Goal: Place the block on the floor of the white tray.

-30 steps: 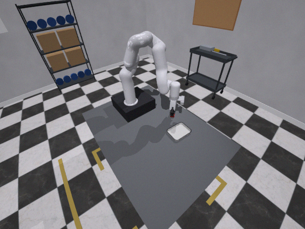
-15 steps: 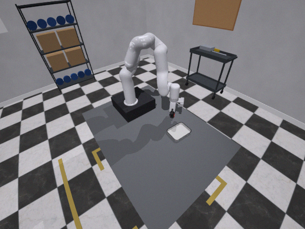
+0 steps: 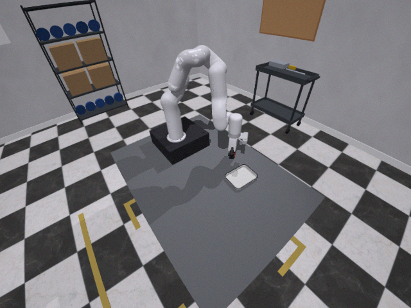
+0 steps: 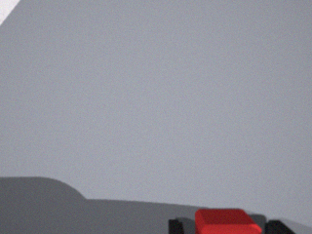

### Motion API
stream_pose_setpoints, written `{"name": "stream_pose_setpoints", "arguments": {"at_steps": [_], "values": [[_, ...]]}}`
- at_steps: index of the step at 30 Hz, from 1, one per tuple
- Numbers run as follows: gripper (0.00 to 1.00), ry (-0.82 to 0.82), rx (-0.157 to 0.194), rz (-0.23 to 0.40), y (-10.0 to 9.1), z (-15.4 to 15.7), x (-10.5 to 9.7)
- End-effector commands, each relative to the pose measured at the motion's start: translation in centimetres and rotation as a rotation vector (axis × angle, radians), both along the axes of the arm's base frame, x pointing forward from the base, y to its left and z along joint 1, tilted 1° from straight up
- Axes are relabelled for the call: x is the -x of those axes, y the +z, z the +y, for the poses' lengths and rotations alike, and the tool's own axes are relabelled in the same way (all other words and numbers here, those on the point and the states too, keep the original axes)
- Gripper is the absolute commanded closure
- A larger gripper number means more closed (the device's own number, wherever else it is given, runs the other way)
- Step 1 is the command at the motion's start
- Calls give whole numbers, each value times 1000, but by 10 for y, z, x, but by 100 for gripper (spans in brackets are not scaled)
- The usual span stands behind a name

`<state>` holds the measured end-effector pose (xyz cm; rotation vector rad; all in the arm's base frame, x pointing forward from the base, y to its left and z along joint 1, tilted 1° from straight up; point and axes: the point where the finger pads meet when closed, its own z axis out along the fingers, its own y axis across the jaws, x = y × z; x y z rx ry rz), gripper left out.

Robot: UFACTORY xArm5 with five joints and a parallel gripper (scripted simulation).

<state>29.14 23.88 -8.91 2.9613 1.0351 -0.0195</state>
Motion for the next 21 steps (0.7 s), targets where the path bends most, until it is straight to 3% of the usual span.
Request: {"name": "stream_pose_setpoints", "arguments": {"at_steps": [1,3,4,21], "values": [[50,0,-2,-2,1,1,-1],[50,0,-2,-2,1,1,-1],[100,0,-2,-2,1,1,-1],[100,0,-2,-2,1,1,-1]]}}
